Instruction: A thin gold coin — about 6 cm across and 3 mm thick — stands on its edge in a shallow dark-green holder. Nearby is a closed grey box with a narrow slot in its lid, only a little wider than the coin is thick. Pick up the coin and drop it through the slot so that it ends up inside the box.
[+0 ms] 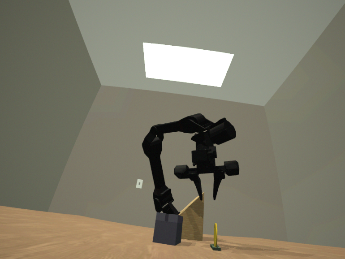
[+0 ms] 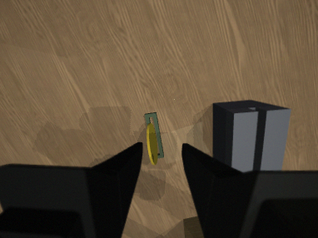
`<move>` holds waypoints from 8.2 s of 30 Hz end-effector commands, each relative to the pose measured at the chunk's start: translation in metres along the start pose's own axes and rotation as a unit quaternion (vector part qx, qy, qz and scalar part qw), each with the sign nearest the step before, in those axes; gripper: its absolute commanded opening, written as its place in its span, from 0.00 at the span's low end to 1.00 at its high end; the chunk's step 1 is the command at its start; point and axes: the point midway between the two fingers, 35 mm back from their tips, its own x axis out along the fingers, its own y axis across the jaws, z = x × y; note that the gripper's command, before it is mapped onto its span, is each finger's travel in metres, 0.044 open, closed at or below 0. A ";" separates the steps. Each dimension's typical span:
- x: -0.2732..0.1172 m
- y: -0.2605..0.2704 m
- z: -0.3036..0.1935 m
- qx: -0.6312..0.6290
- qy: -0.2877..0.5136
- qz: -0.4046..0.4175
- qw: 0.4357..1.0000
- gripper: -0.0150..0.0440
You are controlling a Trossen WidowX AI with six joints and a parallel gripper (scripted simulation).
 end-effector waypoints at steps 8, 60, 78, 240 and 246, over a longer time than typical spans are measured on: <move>0.010 0.019 -0.042 -0.098 0.008 -0.038 0.994 0.53; 0.104 0.013 -0.040 -0.097 0.006 -0.040 0.994 0.53; 0.112 0.011 -0.040 -0.097 0.006 -0.040 0.994 0.25; 0.015 -0.110 -0.024 -0.072 0.007 -0.037 0.997 0.25; 0.017 -0.110 -0.023 -0.070 0.007 -0.037 0.997 0.25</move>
